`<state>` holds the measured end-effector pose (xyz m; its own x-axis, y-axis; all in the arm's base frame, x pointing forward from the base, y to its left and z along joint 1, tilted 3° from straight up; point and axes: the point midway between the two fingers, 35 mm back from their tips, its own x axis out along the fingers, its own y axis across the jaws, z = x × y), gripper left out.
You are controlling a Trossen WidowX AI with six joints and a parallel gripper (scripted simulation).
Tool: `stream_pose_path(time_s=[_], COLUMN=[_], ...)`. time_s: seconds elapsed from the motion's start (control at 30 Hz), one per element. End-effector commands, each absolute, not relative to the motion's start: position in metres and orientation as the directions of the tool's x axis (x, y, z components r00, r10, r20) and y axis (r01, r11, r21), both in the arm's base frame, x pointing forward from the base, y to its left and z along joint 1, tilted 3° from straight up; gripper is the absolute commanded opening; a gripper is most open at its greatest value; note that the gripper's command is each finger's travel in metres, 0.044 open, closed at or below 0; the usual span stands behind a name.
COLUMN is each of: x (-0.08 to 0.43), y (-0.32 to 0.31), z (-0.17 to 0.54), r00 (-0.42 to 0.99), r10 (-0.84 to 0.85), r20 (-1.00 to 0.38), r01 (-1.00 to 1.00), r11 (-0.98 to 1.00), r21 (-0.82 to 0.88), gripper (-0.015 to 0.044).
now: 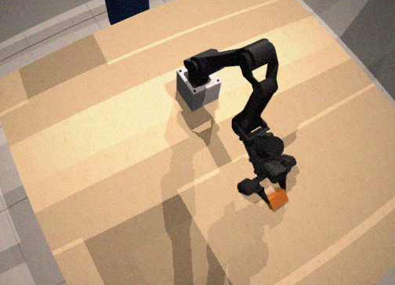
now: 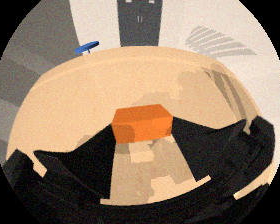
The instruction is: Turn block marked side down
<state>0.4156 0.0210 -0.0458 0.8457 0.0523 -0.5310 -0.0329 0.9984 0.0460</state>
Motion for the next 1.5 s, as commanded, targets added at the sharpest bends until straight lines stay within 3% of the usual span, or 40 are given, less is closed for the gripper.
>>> stream_pose_path(time_s=[0.0, 0.43, 1.03, 1.47], x=[0.406, 0.392, 0.392, 0.392], y=[0.020, 0.019, 0.019, 0.019], z=[-0.057, -0.054, -0.053, -0.053], r00=[0.853, 0.932, 0.933, 0.933], r10=[0.044, 0.036, 0.036, 0.036], r20=[-0.520, -0.361, -0.359, -0.359], r01=[-0.023, -0.015, -0.014, -0.014], r11=[0.999, 0.998, 0.998, 0.998], r21=[0.047, 0.063, 0.063, 0.063], gripper=[0.0000, 0.0000, 0.0000, 0.0341])
